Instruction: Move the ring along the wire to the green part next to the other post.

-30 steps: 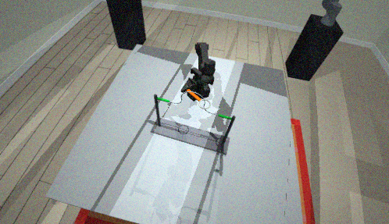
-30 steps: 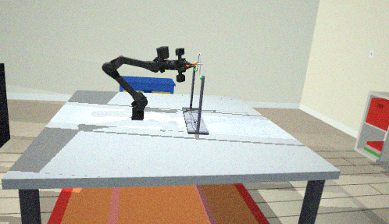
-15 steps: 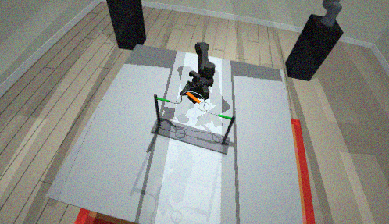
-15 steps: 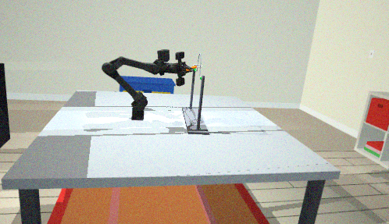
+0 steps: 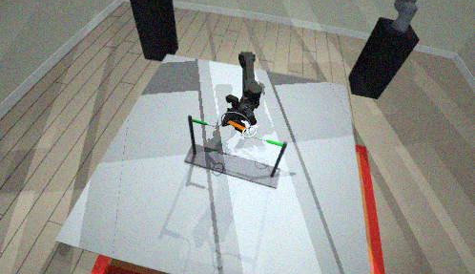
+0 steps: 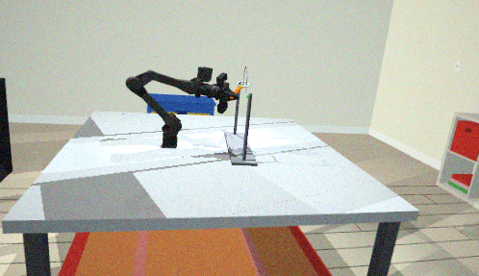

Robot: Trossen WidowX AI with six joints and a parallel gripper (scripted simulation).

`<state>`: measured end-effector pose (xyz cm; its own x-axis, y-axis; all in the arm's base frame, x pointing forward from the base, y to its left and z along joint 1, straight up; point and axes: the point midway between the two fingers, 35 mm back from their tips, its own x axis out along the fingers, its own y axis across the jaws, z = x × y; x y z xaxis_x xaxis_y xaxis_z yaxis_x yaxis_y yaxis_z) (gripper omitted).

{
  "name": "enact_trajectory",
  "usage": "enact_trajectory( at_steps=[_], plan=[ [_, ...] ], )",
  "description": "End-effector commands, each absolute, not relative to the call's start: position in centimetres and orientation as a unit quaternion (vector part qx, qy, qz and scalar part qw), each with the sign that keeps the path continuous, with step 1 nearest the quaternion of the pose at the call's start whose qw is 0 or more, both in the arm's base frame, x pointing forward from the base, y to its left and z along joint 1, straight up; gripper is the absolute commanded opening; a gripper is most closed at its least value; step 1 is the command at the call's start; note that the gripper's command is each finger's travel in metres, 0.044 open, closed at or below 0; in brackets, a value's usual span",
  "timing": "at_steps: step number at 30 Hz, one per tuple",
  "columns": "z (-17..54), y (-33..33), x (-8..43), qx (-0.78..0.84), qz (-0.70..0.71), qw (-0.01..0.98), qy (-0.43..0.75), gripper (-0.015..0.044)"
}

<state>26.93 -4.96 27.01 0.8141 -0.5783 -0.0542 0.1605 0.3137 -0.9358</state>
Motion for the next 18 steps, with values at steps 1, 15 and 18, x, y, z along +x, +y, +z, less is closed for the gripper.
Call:
enact_trajectory(
  at_steps=[1, 15, 18],
  plan=[
    [25.5, -4.5, 27.2, -0.498, -0.221, 0.815, 0.196, -0.015],
    [21.3, -1.2, 27.6, -0.347, -0.189, 0.893, 0.215, -0.015],
    [20.6, -0.3, 27.7, -0.313, -0.182, 0.906, 0.218, -0.015]
  ],
)
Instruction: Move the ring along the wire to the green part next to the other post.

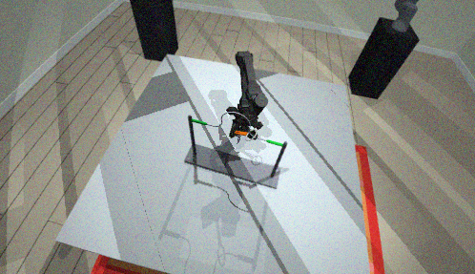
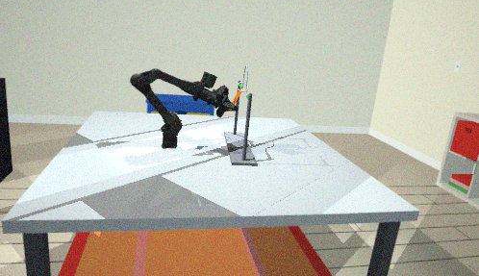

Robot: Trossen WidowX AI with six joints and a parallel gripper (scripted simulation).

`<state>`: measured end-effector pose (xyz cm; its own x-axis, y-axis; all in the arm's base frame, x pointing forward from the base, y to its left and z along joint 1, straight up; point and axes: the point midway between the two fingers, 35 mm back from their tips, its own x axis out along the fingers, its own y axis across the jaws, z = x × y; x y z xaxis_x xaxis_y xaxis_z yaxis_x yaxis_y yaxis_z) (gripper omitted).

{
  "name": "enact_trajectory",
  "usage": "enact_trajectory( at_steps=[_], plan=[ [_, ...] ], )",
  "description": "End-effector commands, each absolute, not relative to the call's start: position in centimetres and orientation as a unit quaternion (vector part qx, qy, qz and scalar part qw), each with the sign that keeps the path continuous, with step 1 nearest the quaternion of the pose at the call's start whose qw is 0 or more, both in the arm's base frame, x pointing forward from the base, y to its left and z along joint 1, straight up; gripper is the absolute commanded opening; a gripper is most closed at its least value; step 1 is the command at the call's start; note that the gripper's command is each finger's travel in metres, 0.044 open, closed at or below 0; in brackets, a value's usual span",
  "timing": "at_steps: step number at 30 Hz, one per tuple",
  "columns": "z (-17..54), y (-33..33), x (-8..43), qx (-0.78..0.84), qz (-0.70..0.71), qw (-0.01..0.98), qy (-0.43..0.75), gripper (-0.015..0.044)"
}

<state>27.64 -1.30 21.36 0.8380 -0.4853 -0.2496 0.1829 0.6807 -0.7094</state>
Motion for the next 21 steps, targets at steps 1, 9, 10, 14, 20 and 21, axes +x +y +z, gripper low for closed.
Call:
enact_trajectory(
  at_steps=[1, 9, 10, 14, 20, 21],
  plan=[
    [20.3, 0.0, 27.8, -0.301, -0.179, 0.911, 0.219, -0.015],
    [18.8, 2.5, 28.0, -0.212, -0.159, 0.938, 0.226, -0.015],
    [18.6, 2.9, 28.1, -0.201, -0.156, 0.94, 0.227, -0.015],
    [18.1, 4.2, 28.2, -0.159, -0.146, 0.949, 0.229, -0.015],
    [17.6, 6.1, 28.4, -0.101, -0.132, 0.959, 0.231, -0.015],
    [17.5, 6.5, 28.4, -0.09, -0.13, 0.96, 0.232, -0.015]
  ],
)
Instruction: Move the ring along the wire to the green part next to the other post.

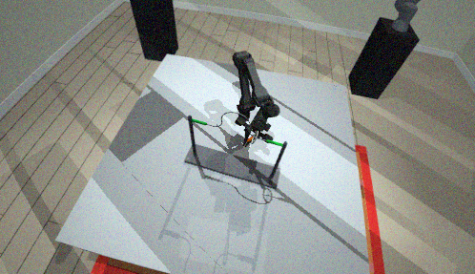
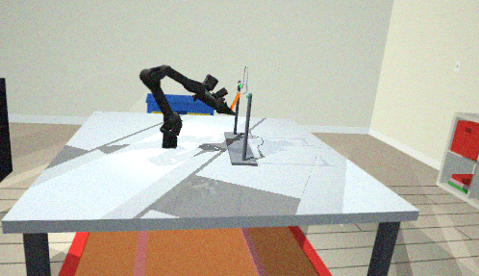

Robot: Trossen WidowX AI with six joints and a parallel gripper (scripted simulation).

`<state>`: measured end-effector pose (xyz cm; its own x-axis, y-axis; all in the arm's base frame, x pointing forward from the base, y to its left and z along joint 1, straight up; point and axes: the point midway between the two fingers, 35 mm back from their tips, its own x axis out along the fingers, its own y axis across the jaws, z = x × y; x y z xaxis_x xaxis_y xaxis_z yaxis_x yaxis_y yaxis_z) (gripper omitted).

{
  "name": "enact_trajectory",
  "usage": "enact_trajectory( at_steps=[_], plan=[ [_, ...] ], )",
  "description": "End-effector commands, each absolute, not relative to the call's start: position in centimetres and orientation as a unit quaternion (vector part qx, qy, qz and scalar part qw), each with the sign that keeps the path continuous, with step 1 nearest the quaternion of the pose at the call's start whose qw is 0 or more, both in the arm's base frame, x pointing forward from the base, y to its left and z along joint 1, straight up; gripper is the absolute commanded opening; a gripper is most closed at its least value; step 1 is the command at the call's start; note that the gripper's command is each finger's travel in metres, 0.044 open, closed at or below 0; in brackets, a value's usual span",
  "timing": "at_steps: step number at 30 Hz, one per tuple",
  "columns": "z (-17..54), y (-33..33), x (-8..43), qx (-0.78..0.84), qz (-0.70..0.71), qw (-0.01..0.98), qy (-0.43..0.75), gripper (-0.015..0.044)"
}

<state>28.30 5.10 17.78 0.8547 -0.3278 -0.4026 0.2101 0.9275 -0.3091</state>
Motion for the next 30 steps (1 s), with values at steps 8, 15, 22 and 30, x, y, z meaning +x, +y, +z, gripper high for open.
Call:
enact_trajectory(
  at_steps=[8, 15, 22, 30],
  plan=[
    [17.3, 8.5, 28.6, -0.037, -0.117, 0.965, 0.233, -0.015],
    [17.3, 10.0, 28.8, -0.008, -0.11, 0.966, 0.233, -0.015],
    [17.3, 10.9, 28.9, 0.004, -0.107, 0.967, 0.232, -0.015],
    [17.3, 11.8, 29.0, 0.008, -0.106, 0.967, 0.232, -0.015]
  ],
)
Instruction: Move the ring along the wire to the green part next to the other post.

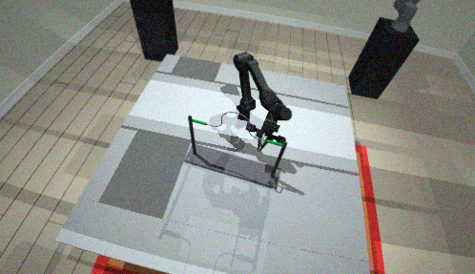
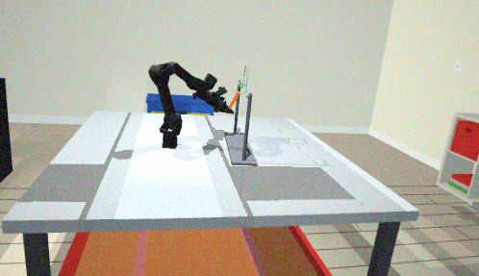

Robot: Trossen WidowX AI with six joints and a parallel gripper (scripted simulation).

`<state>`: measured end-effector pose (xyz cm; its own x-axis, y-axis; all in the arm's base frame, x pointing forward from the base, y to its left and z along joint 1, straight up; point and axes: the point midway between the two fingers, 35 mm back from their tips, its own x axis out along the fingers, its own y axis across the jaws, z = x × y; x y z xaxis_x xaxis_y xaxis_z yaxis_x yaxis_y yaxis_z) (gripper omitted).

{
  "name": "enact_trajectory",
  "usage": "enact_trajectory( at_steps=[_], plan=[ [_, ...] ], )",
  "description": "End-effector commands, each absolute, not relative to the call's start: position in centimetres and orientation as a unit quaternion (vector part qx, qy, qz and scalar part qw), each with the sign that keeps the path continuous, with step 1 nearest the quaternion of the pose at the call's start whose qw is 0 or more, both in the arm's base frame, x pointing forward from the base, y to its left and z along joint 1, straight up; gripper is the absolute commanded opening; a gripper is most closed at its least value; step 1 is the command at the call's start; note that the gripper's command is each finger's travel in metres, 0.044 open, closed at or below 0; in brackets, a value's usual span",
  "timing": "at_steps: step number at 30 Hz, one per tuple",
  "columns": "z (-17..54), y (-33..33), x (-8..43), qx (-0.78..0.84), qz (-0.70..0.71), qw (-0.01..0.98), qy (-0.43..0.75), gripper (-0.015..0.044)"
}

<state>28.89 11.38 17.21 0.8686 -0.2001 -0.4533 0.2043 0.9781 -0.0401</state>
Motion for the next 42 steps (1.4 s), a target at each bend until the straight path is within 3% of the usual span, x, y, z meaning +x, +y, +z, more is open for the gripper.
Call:
enact_trajectory(
  at_steps=[1, 42],
  plan=[
    [17.3, 11.9, 29.0, 0.009, -0.106, 0.967, 0.232, -0.015],
    [16.1, 15.0, 29.3, 0.01, -0.106, 0.967, 0.23, -0.015]
  ],
)
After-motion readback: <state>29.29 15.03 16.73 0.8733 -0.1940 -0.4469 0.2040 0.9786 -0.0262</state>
